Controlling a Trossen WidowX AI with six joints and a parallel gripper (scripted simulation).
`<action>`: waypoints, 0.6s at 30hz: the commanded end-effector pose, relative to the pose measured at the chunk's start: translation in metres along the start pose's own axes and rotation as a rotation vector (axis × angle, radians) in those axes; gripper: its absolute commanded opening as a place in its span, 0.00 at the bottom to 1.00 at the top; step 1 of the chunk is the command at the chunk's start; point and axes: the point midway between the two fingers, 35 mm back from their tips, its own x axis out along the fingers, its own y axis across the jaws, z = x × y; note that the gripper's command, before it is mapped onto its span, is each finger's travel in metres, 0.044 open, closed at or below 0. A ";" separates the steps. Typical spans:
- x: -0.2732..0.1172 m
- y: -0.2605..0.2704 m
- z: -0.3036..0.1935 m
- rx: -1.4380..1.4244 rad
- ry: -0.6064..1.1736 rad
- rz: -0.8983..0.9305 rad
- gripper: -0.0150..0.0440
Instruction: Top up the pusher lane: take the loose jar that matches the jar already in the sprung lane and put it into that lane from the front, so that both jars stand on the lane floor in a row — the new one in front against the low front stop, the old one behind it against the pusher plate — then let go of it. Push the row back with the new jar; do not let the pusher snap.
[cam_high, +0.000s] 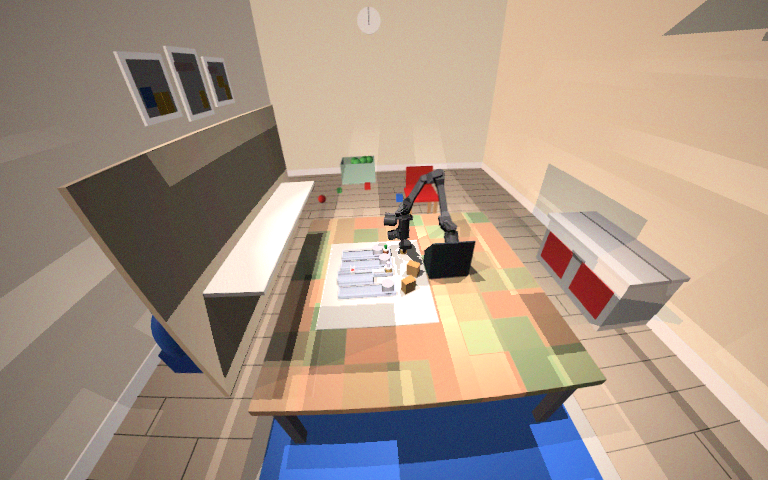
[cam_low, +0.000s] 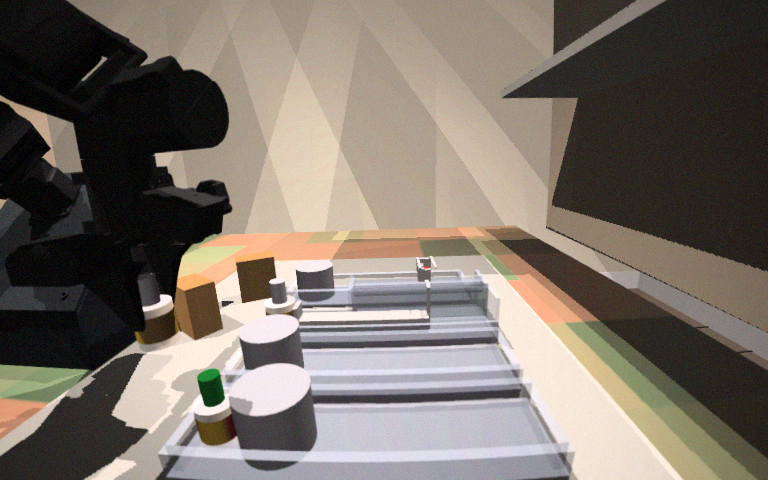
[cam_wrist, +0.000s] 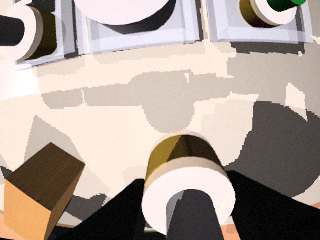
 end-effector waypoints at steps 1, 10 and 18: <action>-0.023 -0.003 0.000 0.009 -0.003 -0.007 0.25; -0.057 -0.008 -0.007 0.008 -0.004 -0.016 0.25; -0.050 0.007 0.007 0.005 -0.004 -0.014 0.25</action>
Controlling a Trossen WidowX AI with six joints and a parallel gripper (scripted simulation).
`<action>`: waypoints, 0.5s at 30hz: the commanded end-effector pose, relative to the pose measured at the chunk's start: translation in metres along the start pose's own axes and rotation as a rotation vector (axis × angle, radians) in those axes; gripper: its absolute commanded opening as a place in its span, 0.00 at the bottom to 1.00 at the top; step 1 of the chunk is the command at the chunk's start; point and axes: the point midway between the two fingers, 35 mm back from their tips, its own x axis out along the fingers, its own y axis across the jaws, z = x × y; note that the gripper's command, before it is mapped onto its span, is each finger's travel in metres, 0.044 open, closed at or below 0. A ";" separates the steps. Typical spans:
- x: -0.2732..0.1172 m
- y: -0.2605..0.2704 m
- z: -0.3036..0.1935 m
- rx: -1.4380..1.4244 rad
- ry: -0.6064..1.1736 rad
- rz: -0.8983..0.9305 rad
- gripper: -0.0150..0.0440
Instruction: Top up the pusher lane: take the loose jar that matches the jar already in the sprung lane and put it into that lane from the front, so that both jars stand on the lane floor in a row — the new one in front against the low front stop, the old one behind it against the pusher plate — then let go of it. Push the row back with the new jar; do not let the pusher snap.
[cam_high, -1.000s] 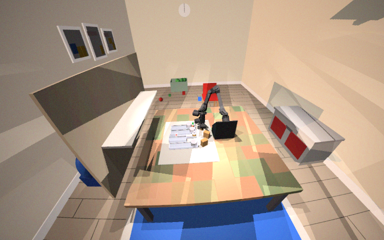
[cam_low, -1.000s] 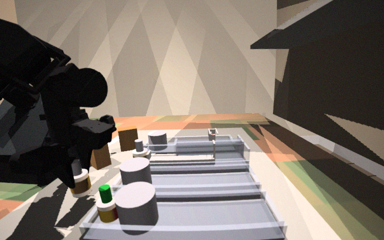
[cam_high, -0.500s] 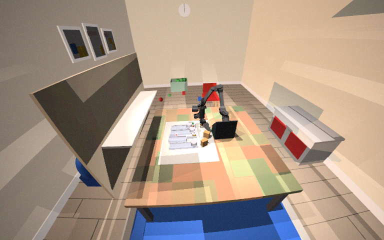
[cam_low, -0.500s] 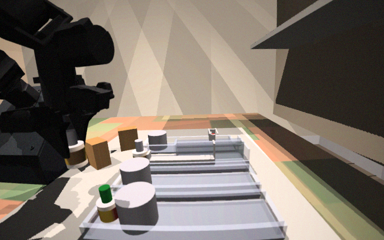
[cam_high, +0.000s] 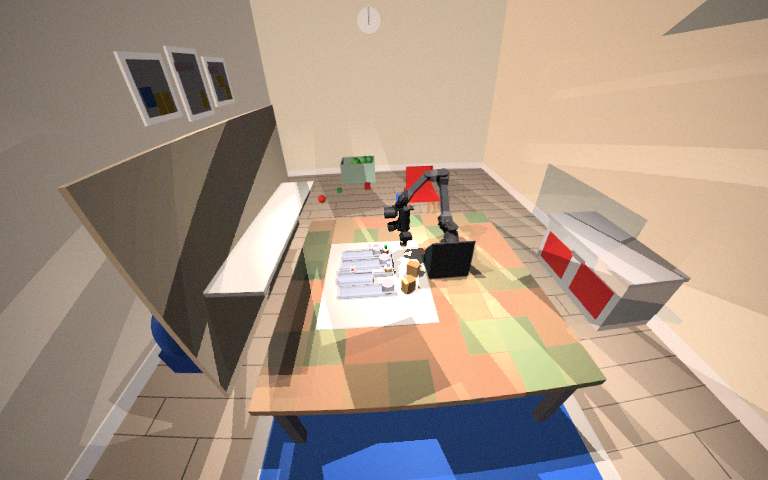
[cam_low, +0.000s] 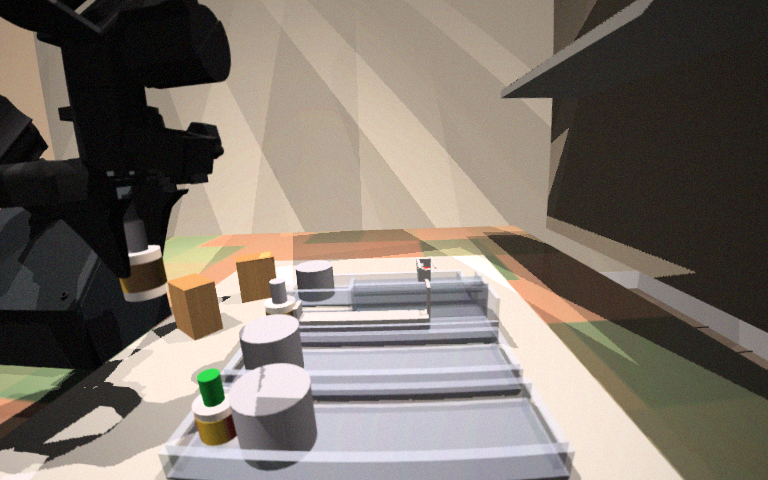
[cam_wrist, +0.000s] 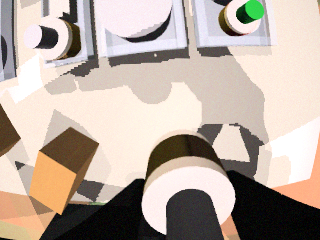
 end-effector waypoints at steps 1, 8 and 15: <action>0.004 0.010 0.009 0.001 0.001 -0.004 0.25; 0.015 0.033 0.023 -0.002 0.001 -0.003 0.25; 0.027 0.057 0.035 -0.006 0.000 -0.002 0.25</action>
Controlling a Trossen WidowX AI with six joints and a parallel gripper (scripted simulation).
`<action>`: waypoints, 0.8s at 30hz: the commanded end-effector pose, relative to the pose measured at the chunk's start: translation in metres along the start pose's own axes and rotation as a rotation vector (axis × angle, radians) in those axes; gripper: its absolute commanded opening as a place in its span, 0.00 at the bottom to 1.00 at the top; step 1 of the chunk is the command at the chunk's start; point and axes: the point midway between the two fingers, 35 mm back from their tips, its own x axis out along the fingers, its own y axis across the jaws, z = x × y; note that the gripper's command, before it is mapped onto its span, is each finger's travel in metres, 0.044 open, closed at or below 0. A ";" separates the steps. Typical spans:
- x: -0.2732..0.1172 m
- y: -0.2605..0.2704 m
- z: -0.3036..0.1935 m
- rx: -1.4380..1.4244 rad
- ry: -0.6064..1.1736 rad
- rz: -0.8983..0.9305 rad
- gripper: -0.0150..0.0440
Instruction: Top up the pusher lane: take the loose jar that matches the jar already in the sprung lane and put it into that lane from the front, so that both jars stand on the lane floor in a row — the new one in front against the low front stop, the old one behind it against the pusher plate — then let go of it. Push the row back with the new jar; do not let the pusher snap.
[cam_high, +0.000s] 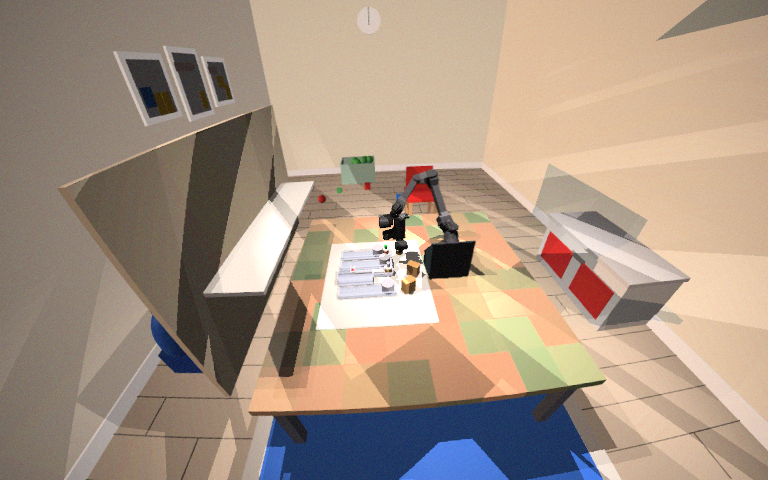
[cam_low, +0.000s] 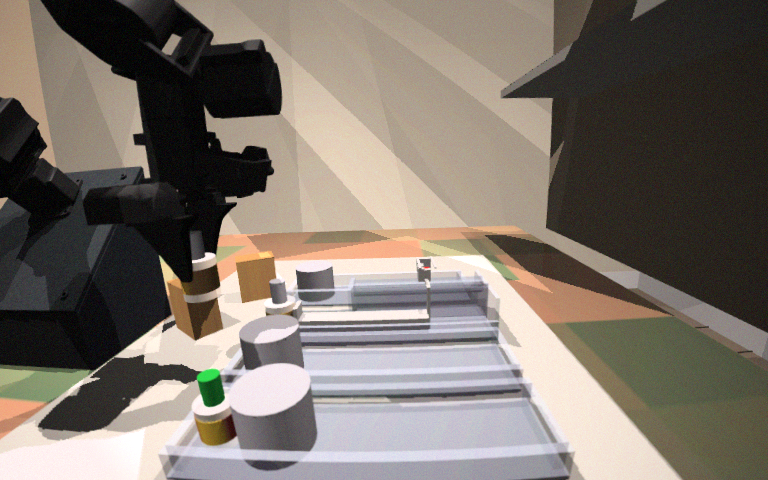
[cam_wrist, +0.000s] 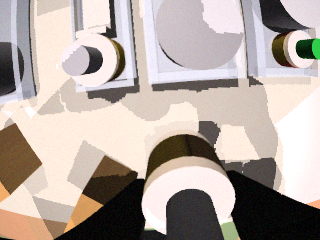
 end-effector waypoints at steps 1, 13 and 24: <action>0.007 0.015 0.008 0.004 -0.001 -0.002 0.25; 0.028 0.057 0.019 -0.002 -0.002 -0.003 0.25; 0.051 0.057 0.020 -0.002 -0.002 -0.004 0.25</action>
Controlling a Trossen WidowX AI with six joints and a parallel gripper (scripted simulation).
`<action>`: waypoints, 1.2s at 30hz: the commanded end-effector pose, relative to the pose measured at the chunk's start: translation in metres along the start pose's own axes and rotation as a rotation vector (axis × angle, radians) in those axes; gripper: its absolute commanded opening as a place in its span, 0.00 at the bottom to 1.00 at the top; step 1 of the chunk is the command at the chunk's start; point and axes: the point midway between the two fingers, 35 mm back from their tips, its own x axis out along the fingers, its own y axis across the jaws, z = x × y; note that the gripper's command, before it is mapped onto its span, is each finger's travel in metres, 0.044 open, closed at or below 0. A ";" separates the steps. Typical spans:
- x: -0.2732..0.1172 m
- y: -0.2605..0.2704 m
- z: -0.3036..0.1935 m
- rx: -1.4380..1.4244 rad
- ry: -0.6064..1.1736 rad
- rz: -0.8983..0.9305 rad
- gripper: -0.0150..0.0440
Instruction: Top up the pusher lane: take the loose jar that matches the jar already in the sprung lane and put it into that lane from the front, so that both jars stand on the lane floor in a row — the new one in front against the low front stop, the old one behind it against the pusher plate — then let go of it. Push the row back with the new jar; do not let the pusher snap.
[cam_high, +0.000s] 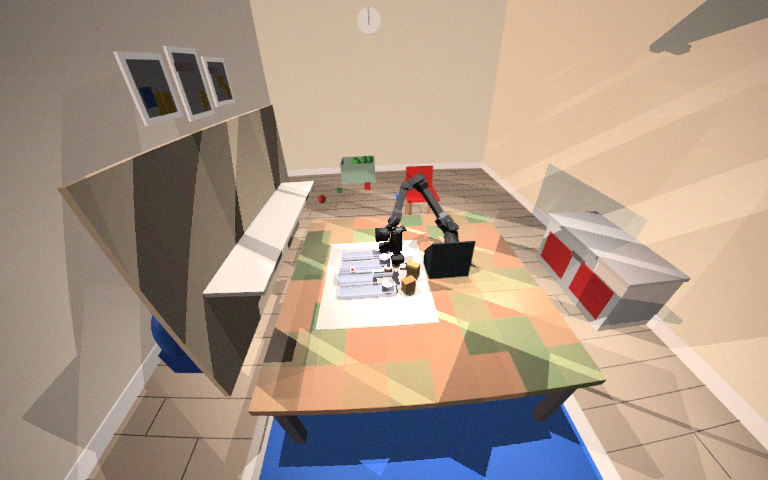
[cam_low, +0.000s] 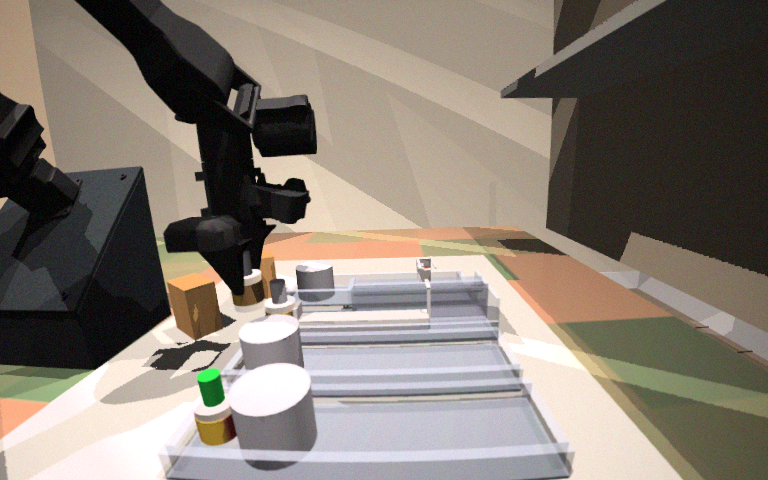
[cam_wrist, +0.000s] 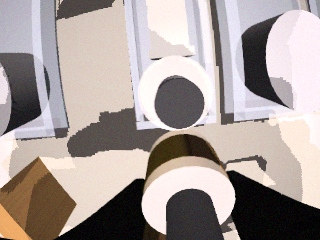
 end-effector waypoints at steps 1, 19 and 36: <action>0.014 0.000 -0.004 -0.011 0.011 -0.003 0.25; 0.015 0.000 0.001 -0.010 0.011 -0.003 0.25; 0.015 0.000 0.009 -0.010 0.011 -0.003 0.25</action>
